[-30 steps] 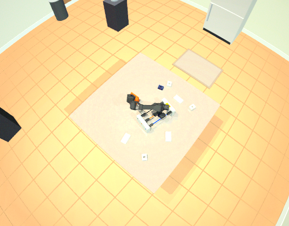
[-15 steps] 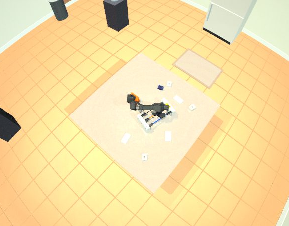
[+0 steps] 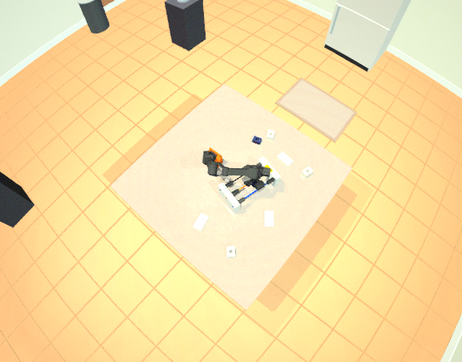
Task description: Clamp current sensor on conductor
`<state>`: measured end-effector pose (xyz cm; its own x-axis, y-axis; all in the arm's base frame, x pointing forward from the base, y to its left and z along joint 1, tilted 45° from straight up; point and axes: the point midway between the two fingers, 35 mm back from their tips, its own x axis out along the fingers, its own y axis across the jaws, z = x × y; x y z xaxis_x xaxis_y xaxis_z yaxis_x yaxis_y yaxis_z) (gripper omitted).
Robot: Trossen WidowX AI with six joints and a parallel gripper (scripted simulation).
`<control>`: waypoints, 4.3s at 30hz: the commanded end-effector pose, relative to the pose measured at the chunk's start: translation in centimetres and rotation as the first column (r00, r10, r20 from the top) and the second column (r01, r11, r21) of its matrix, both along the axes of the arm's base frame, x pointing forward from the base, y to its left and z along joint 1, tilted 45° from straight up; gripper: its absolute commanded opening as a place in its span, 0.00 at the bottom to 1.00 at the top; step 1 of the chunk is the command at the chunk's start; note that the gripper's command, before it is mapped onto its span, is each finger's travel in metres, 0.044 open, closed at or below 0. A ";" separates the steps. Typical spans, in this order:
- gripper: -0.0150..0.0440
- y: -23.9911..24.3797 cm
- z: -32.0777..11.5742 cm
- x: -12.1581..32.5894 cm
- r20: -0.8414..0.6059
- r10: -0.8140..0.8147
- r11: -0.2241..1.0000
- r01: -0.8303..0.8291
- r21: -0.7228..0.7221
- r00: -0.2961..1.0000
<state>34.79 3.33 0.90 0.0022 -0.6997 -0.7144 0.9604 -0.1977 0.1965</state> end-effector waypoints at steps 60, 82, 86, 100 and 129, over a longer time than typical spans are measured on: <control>0.25 1.0 0.9 0.0 0.178 0.191 0.980 -0.177 -0.090 0.965; 0.25 0.8 0.8 0.3 0.025 0.029 1.000 -0.029 -0.009 0.999; 0.25 0.8 0.9 0.3 0.020 0.023 1.000 -0.023 -0.007 1.000; 0.25 0.2 0.3 0.3 0.024 0.029 1.000 -0.029 -0.011 0.999; 0.70 0.4 0.5 0.4 0.029 0.027 1.000 -0.027 -0.009 0.999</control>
<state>35.19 3.79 1.36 0.0432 -0.7045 -0.7084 0.9596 -0.1680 0.2256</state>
